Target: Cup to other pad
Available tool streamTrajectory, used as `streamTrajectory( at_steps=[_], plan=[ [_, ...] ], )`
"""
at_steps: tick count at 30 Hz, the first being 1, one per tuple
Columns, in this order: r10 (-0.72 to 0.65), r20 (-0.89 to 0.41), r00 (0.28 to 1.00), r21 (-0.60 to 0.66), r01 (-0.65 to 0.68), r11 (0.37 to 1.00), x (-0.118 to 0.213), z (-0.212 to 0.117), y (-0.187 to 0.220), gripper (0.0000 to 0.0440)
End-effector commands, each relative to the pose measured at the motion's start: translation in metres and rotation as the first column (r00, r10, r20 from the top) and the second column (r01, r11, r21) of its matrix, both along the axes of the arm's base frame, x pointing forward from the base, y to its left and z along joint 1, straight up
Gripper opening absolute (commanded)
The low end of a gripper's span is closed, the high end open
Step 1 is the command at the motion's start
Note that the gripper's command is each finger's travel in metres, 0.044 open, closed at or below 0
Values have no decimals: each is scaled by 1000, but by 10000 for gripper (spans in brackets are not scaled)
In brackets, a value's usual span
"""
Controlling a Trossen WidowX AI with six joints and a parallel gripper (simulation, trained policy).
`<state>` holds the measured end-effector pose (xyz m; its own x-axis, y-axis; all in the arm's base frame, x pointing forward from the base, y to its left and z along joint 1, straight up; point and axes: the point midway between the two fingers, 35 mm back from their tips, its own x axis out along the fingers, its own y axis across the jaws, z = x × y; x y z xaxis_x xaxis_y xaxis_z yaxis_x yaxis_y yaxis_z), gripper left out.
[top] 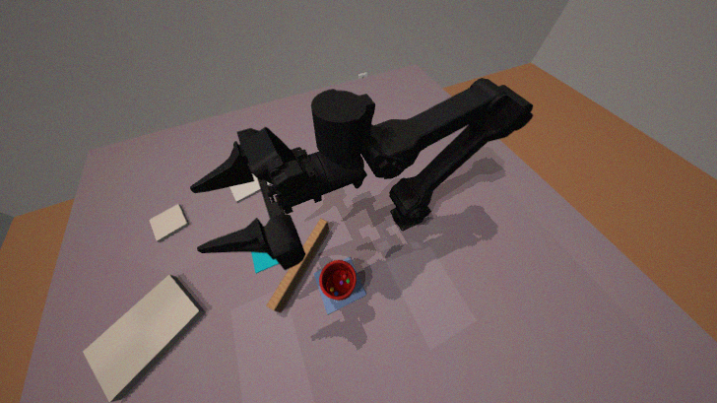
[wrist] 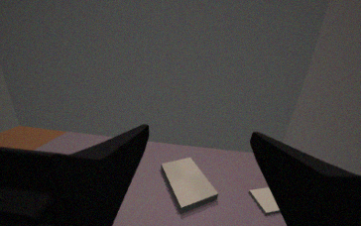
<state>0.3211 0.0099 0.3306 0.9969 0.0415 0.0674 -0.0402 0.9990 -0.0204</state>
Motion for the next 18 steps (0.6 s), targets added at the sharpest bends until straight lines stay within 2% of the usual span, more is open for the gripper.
streamTrajectory(
  at_steps=[1,13,18],
  plan=[
    [1,-2,1000,2,-1,1000,0,0,0,374],
    [15,-82,997,43,-12,999,-5,-3,3,69],
    [30,-130,991,83,-20,996,-5,-4,7,71]
  ],
)
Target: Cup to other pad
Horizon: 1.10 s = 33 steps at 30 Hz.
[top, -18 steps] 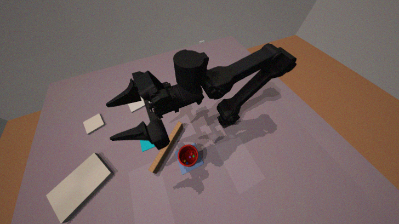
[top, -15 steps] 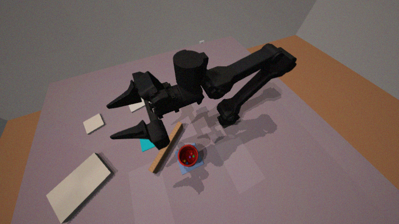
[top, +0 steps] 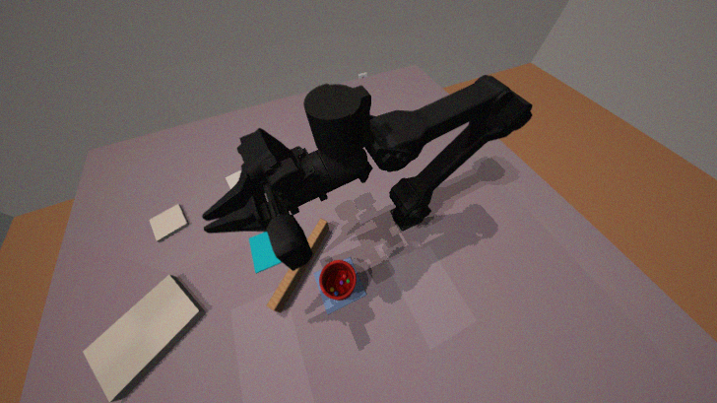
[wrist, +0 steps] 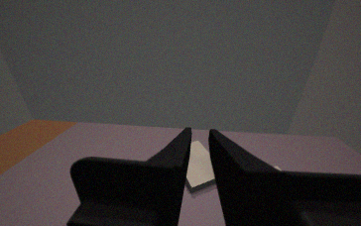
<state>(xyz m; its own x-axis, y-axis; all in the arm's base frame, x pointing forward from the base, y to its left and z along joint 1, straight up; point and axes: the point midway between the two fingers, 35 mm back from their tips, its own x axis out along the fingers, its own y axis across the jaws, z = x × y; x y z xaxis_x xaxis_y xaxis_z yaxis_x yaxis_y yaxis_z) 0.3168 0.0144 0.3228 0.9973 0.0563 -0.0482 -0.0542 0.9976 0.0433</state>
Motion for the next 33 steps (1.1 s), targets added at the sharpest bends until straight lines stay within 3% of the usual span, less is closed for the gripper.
streamTrajectory(
  at_steps=[1,7,33],
  plan=[
    [12,-23,1000,34,-11,999,0,4,3,78],
    [31,-86,996,96,-22,995,0,5,10,104],
    [111,-400,910,391,60,918,0,-3,41,121]
  ],
)
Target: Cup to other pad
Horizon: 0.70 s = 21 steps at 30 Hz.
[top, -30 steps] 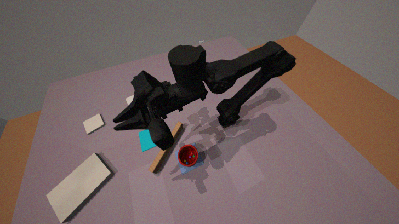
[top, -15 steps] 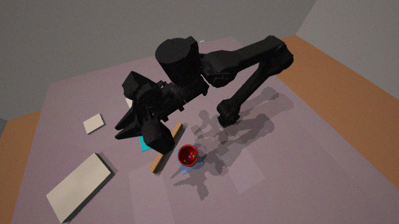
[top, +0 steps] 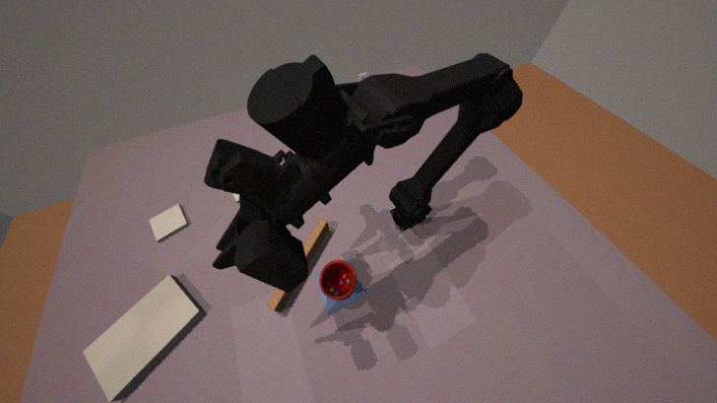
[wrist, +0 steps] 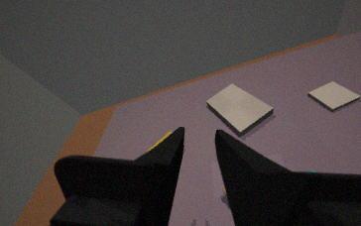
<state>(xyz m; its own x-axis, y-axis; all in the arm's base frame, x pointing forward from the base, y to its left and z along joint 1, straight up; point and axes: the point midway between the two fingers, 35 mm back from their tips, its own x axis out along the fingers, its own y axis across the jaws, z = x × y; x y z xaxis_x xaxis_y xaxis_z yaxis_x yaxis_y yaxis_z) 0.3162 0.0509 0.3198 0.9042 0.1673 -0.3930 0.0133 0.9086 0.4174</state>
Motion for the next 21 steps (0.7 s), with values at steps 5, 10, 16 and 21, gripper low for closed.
streamTrajectory(
  at_steps=[5,10,16,21],
  plan=[
    [-9,-112,994,92,19,996,-1,-3,11,123],
    [-18,-193,981,145,46,988,-2,-7,17,124],
    [-29,-292,956,198,90,976,-5,-13,25,124],
    [-40,-374,927,231,135,964,-8,-18,31,123]
  ],
)
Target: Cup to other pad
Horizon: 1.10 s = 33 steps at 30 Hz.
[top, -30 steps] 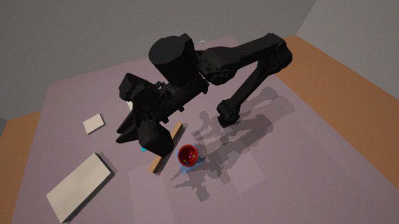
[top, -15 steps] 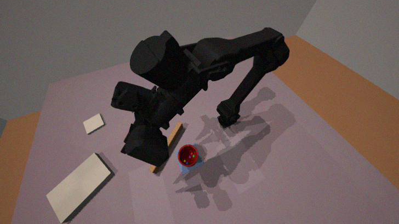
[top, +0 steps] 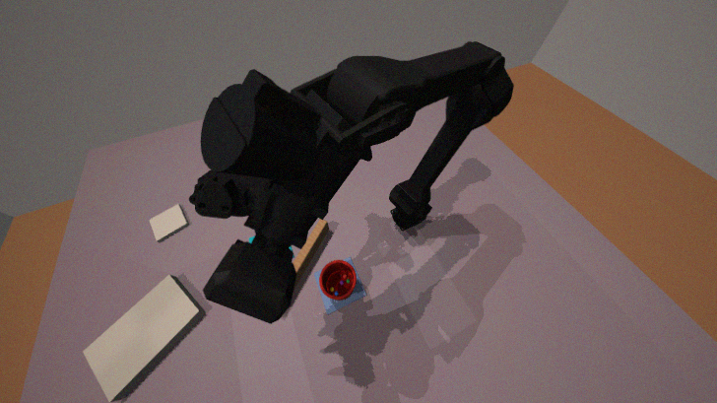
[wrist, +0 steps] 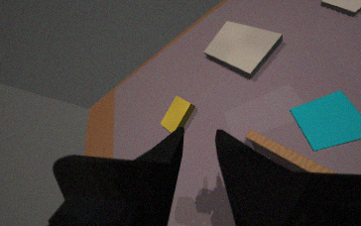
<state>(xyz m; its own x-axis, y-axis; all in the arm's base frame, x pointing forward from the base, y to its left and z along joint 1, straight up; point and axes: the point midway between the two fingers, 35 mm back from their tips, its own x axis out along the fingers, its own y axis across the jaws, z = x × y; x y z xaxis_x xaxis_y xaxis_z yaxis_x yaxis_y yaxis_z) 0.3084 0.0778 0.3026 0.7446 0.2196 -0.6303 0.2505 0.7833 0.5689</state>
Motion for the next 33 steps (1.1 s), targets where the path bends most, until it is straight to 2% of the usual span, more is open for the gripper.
streamTrajectory(
  at_steps=[1,16,33],
  plan=[
    [-16,-56,998,34,18,999,-1,-2,5,123],
    [-94,-307,947,78,124,989,-15,-22,18,117],
    [-198,-542,817,-20,223,975,-35,-56,15,130]
  ],
)
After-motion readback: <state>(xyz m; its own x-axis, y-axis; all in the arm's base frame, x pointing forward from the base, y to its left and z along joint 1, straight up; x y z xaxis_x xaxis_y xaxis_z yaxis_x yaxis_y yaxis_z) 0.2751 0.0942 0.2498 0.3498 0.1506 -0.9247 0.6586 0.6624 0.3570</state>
